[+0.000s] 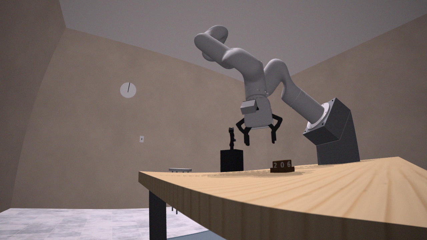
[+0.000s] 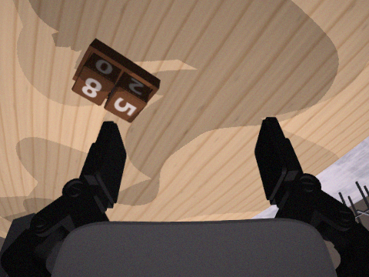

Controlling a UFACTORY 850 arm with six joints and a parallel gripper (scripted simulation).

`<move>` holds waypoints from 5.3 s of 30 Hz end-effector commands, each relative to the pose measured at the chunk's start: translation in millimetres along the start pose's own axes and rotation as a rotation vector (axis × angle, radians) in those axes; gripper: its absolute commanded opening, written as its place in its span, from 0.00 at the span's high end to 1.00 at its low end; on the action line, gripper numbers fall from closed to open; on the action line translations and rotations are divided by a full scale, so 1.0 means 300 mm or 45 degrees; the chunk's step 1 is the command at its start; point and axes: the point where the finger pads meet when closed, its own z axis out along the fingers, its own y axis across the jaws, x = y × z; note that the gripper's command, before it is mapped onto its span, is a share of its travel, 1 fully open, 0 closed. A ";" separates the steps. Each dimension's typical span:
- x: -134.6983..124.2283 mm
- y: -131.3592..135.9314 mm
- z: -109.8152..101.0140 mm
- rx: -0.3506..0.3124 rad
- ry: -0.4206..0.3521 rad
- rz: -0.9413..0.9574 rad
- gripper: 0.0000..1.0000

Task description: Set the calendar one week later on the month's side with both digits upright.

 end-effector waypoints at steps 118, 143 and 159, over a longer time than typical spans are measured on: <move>-0.071 -0.191 0.053 0.001 -0.005 -1.080 0.53; -0.069 -0.191 0.140 0.001 -0.005 -1.080 0.53; -0.069 -0.191 0.143 0.001 -0.005 -1.080 0.53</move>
